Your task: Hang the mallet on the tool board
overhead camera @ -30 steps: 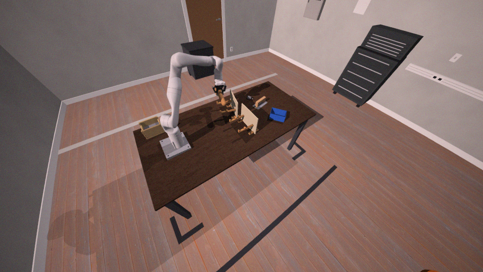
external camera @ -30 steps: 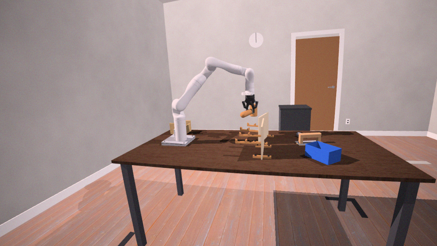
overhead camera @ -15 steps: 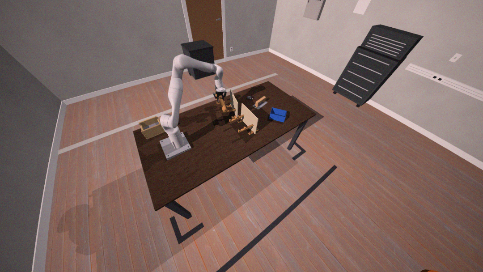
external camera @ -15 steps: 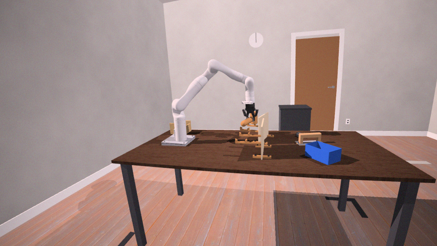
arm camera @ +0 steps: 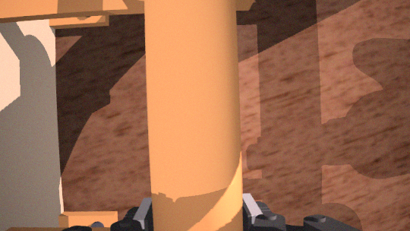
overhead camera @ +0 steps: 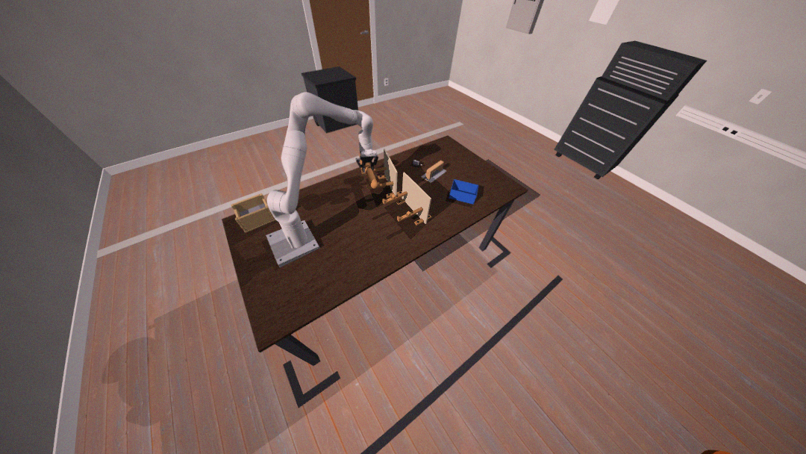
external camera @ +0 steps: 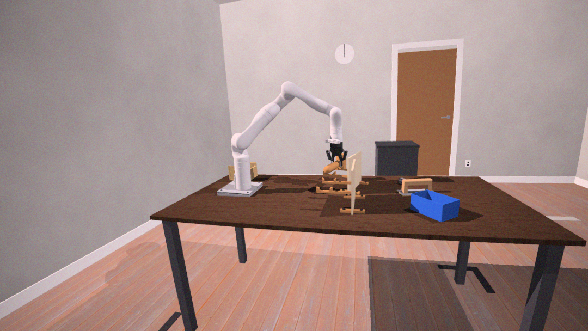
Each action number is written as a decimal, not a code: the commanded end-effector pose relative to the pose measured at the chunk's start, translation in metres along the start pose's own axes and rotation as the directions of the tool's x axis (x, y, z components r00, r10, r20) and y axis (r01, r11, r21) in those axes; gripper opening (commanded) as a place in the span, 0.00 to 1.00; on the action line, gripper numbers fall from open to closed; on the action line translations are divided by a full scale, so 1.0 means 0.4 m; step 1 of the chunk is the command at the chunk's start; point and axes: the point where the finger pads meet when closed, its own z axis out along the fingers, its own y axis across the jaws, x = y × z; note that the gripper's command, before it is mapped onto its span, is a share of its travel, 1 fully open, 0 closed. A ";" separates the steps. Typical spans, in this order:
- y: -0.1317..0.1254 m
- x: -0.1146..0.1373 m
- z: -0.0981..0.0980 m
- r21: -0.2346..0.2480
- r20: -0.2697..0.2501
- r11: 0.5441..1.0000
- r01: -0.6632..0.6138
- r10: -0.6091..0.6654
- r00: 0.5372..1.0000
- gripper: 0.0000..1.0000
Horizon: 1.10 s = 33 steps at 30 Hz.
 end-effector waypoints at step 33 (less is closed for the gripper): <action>0.000 0.001 0.020 -0.001 -0.001 1.000 0.000 0.000 1.000 1.00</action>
